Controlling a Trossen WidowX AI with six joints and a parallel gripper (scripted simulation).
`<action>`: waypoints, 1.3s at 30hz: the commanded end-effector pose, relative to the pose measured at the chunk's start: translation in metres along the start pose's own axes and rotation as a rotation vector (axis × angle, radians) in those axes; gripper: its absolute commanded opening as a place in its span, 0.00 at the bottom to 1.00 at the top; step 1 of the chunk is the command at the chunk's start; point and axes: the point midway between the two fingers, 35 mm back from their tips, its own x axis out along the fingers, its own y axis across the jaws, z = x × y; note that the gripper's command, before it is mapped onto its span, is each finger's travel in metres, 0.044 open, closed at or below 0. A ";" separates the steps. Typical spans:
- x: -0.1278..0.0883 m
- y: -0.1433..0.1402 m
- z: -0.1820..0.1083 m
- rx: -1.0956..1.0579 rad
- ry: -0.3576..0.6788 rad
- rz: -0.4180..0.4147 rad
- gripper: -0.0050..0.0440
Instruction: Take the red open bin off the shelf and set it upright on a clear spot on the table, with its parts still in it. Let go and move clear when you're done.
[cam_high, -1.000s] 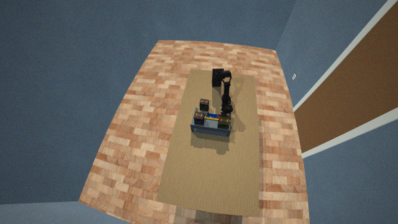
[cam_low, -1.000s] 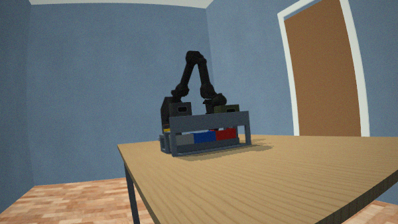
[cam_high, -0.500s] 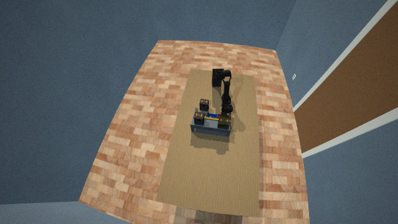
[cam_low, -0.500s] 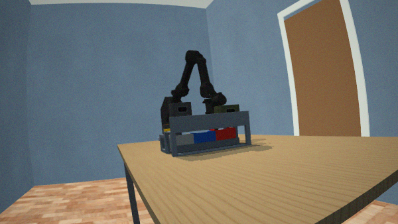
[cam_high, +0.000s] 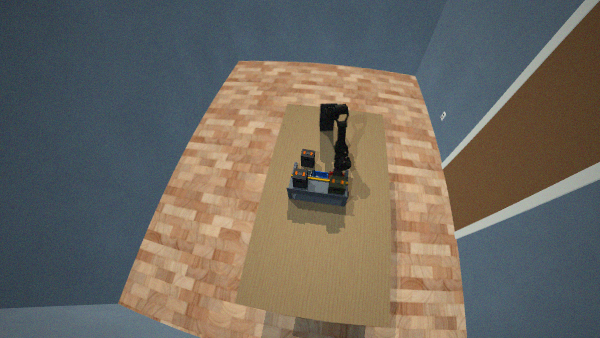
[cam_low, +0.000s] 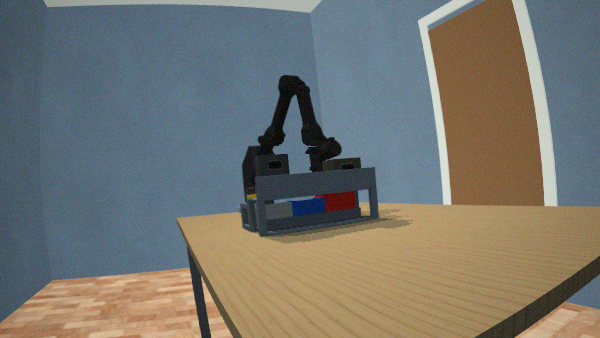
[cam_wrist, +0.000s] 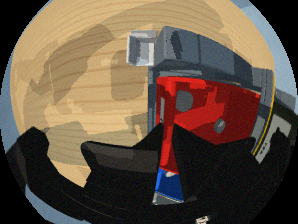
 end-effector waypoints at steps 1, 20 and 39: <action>-0.009 -0.013 0.002 0.005 -0.006 -0.041 0.10; -0.013 -0.014 0.002 0.003 -0.005 -0.028 0.10; -0.015 -0.020 0.003 0.005 -0.006 -0.040 0.10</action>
